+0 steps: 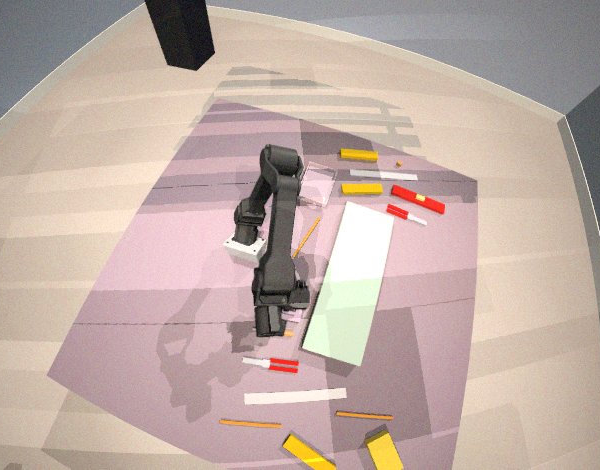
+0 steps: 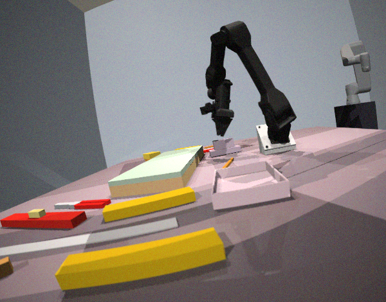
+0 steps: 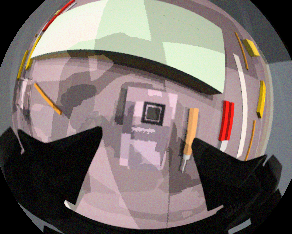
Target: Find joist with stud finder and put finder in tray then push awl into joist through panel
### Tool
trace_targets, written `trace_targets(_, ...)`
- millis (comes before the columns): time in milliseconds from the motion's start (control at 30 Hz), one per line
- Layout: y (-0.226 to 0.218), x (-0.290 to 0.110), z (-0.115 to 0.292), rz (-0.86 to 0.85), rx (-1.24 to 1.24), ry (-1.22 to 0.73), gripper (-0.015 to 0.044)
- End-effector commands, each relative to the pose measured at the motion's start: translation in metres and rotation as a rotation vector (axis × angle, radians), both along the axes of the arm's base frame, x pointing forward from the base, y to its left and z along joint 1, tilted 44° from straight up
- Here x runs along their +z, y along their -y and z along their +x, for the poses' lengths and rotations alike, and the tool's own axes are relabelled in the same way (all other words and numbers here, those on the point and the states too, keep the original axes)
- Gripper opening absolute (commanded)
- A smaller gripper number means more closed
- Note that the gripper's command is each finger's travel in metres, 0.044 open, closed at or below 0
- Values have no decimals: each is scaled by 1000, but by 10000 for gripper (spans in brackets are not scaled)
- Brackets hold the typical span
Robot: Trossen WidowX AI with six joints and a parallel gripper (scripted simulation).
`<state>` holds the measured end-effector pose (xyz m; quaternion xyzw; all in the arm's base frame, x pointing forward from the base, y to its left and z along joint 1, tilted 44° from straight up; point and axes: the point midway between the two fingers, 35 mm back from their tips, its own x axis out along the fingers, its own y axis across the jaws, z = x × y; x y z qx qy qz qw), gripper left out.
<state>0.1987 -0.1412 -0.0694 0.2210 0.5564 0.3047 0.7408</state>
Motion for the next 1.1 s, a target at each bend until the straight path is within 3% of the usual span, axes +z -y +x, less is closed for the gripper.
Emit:
trace_targets(0,2,0,3,15,-21,-4,440)
trace_targets(1067,-26,-31,-1,16,-21,-4,440)
